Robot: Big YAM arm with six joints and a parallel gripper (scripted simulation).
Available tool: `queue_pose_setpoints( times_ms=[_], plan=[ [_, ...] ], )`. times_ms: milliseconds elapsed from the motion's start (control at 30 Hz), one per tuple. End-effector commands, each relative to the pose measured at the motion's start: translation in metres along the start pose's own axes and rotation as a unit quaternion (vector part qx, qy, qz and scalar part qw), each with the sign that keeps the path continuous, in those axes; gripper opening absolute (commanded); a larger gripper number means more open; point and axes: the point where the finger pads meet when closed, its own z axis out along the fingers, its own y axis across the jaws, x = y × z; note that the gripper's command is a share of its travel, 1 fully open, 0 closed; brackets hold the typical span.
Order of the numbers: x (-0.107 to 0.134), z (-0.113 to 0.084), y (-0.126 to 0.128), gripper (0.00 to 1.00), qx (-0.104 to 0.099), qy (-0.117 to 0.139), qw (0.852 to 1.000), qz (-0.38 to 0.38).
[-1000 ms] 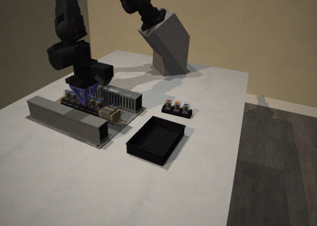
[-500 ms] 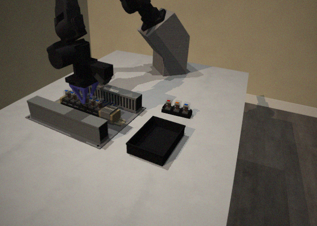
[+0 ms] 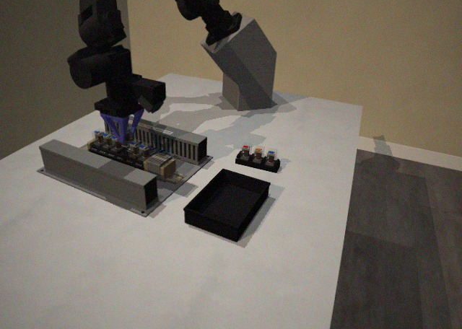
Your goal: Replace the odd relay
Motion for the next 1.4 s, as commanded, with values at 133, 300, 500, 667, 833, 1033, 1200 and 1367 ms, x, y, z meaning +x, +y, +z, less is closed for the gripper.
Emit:
queue_pose_setpoints(
  times_ms=[133,300,500,667,833,1033,1200,1367],
  plan=[
    [0.0088,-0.0178,-0.0158,0.00,0.017,0.000,1.000,0.013],
    [0.0083,-0.0188,-0.0165,0.00,0.017,-0.001,1.000,0.013],
    [0.0075,-0.0196,-0.0170,0.00,0.018,-0.001,1.000,0.012],
    [0.0070,-0.0199,-0.0172,0.00,0.018,-0.001,1.000,0.011],
    [0.0068,-0.0200,-0.0173,0.00,0.019,-0.001,1.000,0.011],
    [0.0067,-0.0201,-0.0174,0.00,0.019,-0.001,1.000,0.011],
    [0.0067,-0.0201,-0.0174,0.00,0.019,-0.001,1.000,0.011],
    [0.0067,-0.0201,-0.0174,0.00,0.019,-0.001,1.000,0.011]
  ],
)
